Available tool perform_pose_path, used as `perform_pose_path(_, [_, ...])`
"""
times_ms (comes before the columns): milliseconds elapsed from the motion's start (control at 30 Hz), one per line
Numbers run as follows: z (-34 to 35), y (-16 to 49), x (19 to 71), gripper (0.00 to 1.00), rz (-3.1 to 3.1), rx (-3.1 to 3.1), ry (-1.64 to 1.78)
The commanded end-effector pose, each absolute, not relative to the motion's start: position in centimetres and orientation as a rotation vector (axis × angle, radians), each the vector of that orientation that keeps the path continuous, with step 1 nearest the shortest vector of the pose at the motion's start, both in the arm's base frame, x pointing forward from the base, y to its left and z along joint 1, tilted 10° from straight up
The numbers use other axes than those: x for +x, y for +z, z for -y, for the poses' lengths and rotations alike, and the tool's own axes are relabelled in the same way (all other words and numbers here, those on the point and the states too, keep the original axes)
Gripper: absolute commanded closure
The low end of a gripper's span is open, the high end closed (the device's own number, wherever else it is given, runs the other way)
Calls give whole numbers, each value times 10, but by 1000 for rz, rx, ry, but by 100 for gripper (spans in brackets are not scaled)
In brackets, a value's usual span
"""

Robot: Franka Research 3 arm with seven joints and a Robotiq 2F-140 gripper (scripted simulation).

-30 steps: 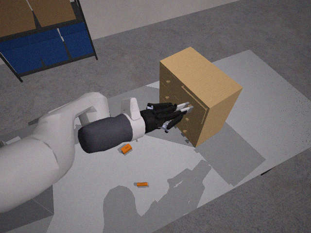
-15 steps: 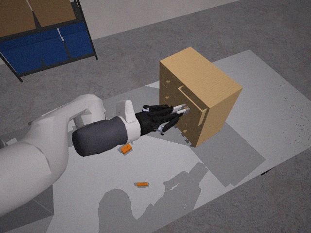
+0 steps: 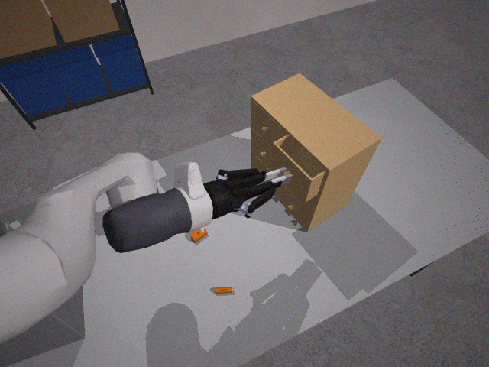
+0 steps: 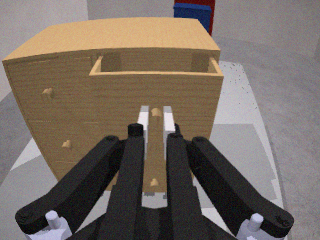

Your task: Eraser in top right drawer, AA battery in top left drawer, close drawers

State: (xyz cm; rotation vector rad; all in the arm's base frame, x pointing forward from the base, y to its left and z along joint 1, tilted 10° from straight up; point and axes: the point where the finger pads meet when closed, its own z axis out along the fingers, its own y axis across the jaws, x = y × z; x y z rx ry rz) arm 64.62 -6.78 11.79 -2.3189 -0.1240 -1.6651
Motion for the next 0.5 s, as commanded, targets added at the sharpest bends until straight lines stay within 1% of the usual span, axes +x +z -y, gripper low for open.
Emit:
perform_pose_path(0, [69,117,641,92,130,-2321,-1670])
perform_pose_path(467, [72,117,630,92,130,-2321,-1670])
